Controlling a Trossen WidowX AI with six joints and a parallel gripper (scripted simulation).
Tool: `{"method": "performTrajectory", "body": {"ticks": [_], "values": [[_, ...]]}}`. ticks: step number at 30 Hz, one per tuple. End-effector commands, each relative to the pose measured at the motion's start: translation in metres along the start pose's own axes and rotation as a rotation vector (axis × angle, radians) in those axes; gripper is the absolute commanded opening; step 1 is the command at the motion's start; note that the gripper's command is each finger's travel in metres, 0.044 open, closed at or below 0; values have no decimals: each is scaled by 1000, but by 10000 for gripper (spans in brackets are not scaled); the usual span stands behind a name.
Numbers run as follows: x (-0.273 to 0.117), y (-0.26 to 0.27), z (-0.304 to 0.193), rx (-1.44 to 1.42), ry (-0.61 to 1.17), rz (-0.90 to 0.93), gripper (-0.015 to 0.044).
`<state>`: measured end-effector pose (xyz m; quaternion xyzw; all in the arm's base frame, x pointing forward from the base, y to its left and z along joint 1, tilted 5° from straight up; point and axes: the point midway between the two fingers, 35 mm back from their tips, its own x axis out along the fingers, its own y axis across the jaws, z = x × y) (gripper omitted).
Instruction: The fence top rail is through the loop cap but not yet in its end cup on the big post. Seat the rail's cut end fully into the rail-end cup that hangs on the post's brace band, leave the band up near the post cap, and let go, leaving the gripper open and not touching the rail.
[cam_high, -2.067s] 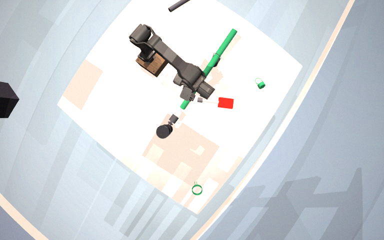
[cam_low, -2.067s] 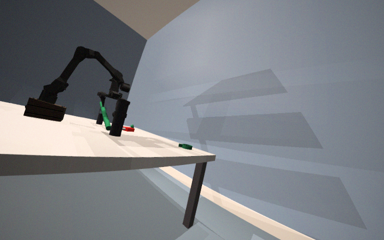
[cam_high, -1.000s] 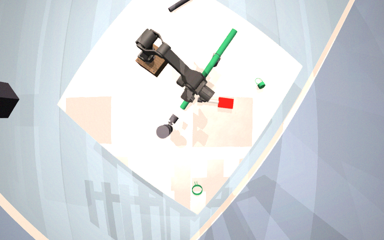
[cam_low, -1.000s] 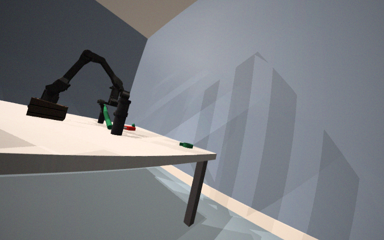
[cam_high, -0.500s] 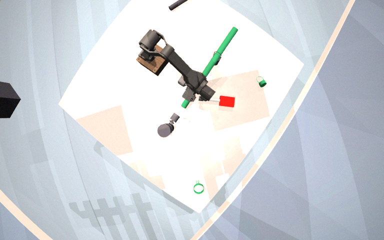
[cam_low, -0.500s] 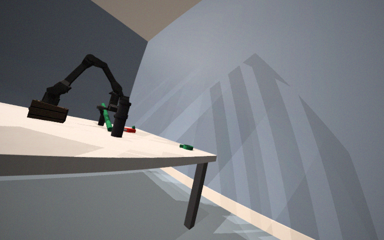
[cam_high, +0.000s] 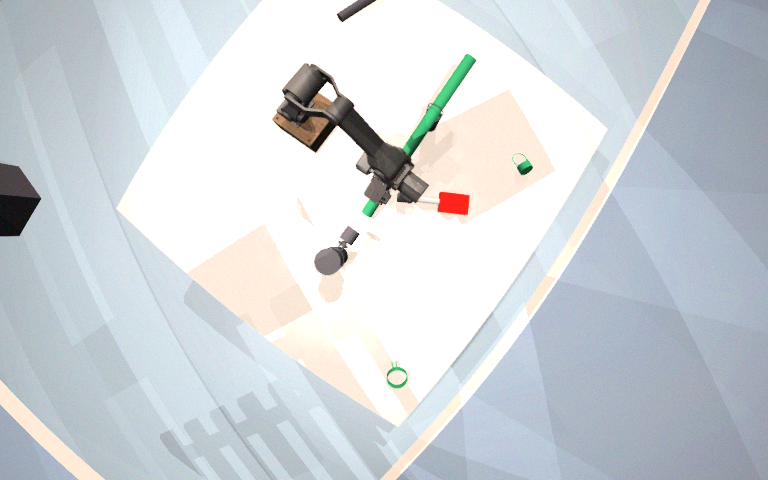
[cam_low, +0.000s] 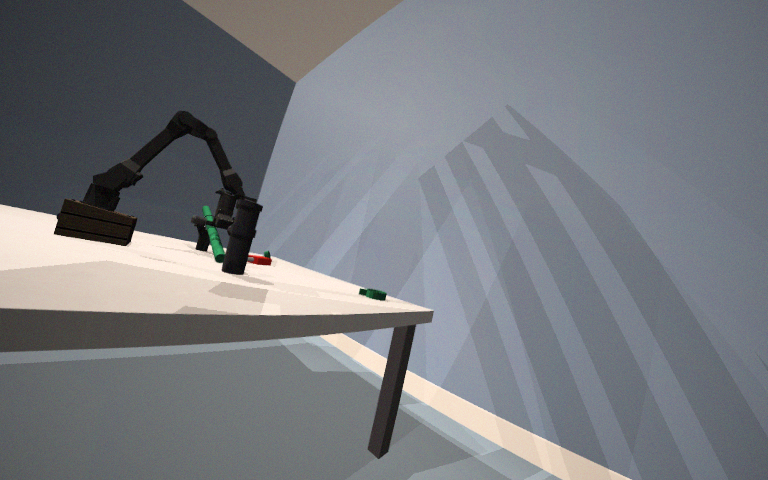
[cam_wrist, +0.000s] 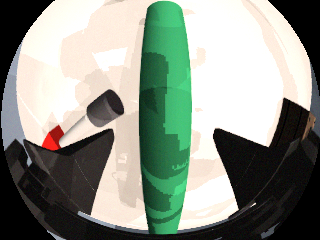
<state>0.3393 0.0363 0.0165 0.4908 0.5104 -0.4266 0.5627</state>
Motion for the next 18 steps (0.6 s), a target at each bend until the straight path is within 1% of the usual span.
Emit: {"method": "performTrajectory", "body": {"ticks": [1, 10, 17, 18], "values": [[4, -2, 0, 4, -3, -6, 414], [4, -2, 0, 4, -3, -6, 177], [4, -2, 0, 4, -3, -6, 131], [3, -2, 0, 4, -3, -6, 105]]}}
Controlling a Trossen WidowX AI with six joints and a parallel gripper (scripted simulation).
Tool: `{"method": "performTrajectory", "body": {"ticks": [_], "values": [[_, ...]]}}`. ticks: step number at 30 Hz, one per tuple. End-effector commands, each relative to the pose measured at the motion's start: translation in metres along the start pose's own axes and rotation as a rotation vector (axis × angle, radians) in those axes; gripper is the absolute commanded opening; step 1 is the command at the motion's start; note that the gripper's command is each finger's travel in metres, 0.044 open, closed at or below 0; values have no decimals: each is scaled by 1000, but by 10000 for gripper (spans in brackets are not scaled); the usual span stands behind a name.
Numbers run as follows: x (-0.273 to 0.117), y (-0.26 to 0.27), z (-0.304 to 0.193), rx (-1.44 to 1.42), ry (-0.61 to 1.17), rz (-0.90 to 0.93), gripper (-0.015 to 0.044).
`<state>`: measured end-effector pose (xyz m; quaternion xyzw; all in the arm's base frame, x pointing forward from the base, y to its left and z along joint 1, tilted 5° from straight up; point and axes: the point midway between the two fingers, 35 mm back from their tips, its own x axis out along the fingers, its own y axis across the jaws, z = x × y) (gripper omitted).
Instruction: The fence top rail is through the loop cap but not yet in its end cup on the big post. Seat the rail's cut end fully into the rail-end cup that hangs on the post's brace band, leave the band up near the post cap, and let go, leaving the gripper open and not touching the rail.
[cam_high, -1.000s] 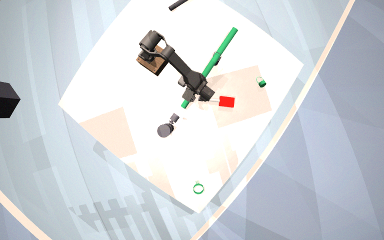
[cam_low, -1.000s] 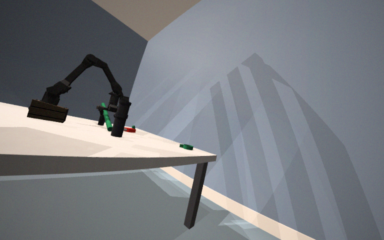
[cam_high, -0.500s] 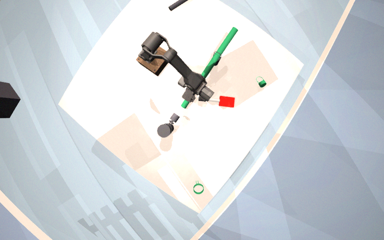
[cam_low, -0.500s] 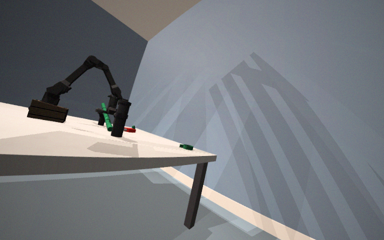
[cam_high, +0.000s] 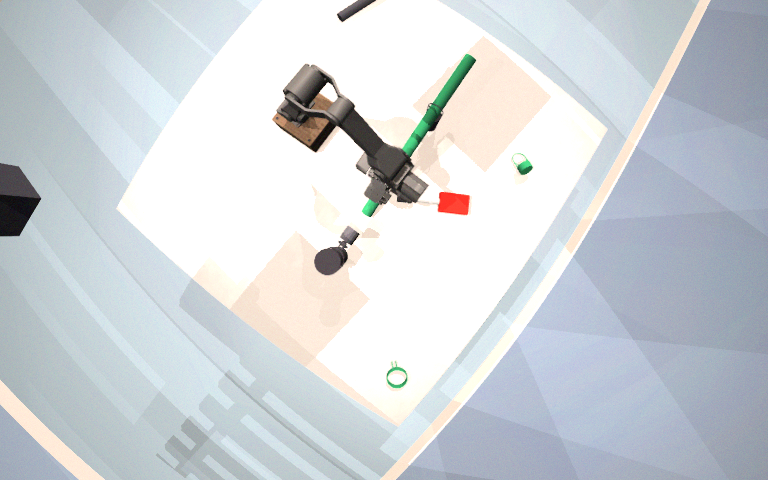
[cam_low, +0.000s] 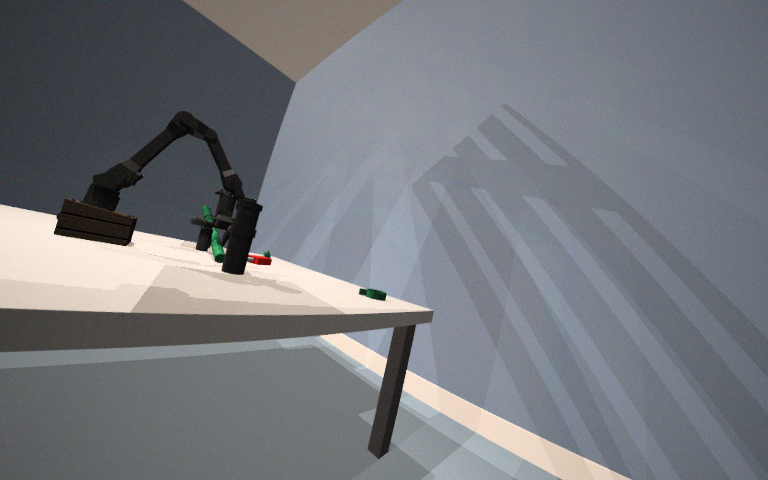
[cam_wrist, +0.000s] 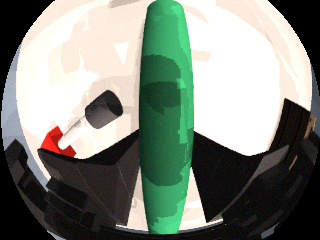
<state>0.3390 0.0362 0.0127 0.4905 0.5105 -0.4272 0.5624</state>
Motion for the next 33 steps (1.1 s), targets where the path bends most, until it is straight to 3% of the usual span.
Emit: {"method": "performTrajectory", "body": {"ticks": [1, 4, 17, 33], "values": [[-1, -1, 0, 4, -3, -4, 78], [-5, 0, 0, 4, -3, -4, 0], [-66, 4, 32, -13, -265, -4, 0], [-61, 2, 30, -11, -249, -13, 0]]}}
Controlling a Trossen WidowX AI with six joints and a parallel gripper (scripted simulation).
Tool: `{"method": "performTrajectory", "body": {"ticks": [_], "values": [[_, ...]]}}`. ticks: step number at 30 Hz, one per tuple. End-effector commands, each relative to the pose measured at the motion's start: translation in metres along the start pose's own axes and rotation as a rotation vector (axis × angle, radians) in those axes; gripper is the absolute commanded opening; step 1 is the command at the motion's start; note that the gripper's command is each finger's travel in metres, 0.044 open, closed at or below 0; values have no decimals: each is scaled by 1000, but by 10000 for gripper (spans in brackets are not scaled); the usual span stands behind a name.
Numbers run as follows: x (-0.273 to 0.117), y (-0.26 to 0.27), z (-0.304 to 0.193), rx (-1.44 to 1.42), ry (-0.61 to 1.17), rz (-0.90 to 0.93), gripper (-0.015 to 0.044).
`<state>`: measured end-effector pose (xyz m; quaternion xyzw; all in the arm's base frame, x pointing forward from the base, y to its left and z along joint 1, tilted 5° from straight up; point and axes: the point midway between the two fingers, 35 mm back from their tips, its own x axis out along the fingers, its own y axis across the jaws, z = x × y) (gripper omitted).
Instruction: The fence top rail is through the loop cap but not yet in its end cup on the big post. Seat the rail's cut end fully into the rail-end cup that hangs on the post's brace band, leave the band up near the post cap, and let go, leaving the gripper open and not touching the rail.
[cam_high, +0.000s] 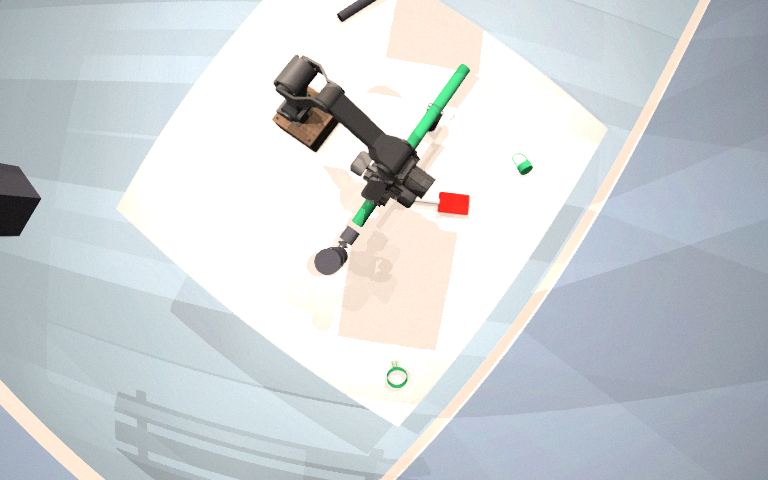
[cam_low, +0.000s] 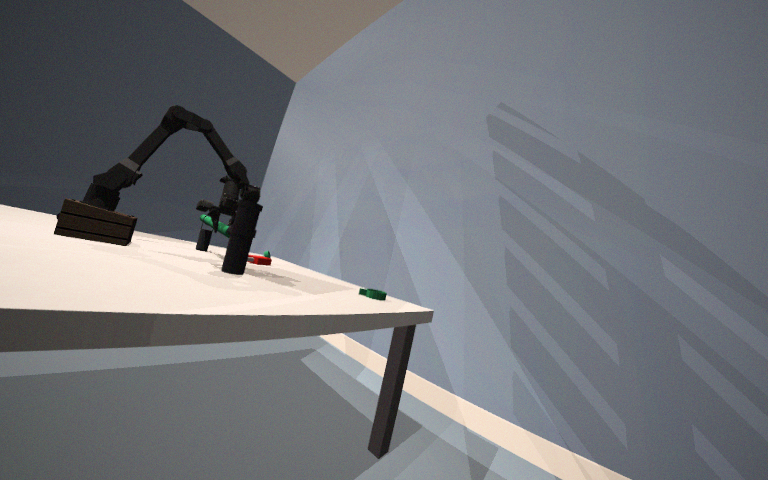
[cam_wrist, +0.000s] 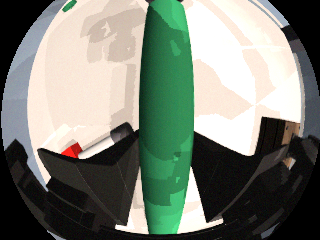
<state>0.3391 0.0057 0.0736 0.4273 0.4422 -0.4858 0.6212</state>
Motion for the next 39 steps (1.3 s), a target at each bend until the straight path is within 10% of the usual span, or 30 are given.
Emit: {"method": "performTrajectory", "body": {"ticks": [1, 39], "values": [[0, 0, 0, 0, 0, 0, 0], [1, 2, 25, -11, 7, -12, 0]]}}
